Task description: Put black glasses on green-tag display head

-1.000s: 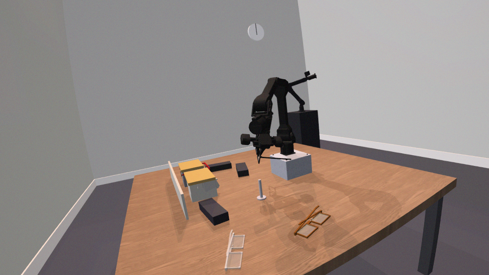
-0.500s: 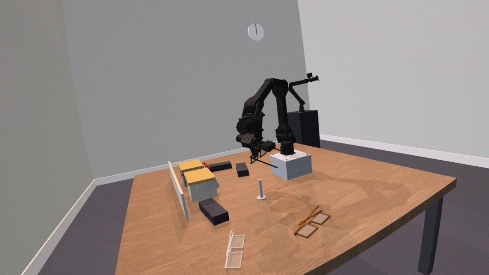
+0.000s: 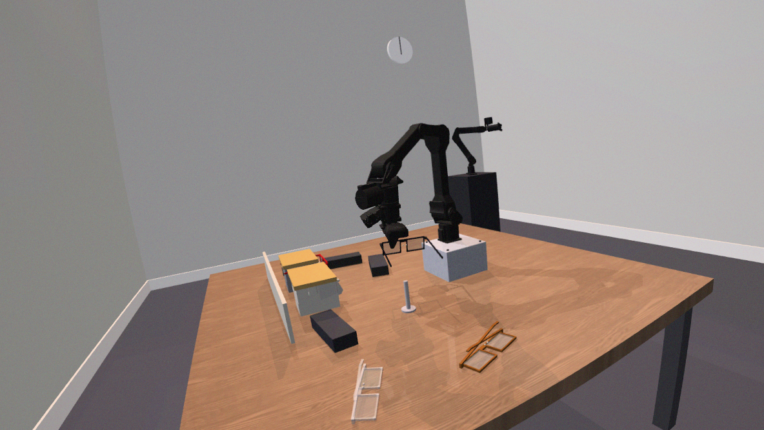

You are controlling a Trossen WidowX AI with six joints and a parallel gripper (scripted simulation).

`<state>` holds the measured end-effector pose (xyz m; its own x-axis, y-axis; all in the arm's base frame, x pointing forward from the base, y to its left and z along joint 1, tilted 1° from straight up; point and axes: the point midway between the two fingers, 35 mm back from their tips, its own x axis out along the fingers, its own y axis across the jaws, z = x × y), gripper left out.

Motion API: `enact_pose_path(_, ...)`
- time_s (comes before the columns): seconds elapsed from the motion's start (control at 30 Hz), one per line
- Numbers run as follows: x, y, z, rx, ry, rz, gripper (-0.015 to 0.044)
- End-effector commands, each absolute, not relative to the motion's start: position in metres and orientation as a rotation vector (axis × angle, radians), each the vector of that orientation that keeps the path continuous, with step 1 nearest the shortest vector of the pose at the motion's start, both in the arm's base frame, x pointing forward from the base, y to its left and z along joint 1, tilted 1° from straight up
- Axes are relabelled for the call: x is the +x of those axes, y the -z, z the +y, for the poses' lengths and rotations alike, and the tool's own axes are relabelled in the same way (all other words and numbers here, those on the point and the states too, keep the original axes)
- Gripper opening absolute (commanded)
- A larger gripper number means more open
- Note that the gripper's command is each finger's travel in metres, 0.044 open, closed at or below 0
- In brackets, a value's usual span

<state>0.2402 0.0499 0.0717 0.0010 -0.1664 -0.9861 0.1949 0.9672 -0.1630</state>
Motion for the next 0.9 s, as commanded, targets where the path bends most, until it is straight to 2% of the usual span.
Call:
enact_pose_path(0.0, 0.240, -0.069, 0.042, 0.183, 0.404, 1.530, 0.0000)
enact_pose_path(0.87, 0.250, -0.060, -0.011, 1.222, 1.176, 1.212, 0.0000)
